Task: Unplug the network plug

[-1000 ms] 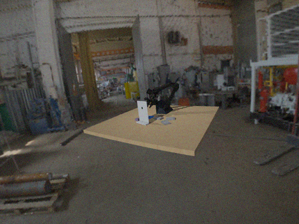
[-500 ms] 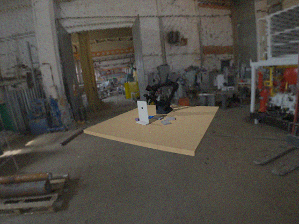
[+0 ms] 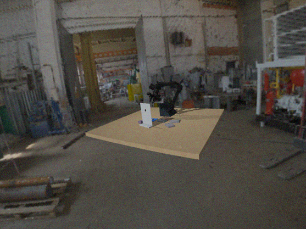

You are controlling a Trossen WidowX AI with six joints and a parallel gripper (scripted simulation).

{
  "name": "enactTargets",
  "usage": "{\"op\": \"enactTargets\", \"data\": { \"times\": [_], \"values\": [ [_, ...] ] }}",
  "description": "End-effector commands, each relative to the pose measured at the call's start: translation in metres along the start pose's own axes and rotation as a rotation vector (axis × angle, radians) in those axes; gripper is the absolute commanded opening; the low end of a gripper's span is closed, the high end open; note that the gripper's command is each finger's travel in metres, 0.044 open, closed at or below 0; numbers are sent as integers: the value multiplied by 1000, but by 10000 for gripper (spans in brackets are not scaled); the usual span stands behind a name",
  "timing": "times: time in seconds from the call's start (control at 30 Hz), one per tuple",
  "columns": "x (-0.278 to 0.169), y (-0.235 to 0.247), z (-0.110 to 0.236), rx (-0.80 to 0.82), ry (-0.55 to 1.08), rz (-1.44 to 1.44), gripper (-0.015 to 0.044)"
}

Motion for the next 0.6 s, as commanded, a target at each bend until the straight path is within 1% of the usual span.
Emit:
{"op": "enactTargets", "data": {
  "times": [0.0, 0.07, 0.43, 0.57],
  "values": [
    [-1, -6, 12, 0, 3, 4, 156],
    [-1, -6, 14, 0, 3, 5, 156],
    [-1, -6, 14, 0, 3, 5, 440],
    [-1, -6, 14, 0, 3, 5, 440]
  ]
}}
Point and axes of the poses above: the point midway between the two fingers, 35 mm back from their tips, its own z axis back along the fingers, its own y axis across the jaws, x = y × z, the point moved 7 cm from there along z, back along the fingers, and after that the axes turned 9 degrees about z, right-handed, at the moved point
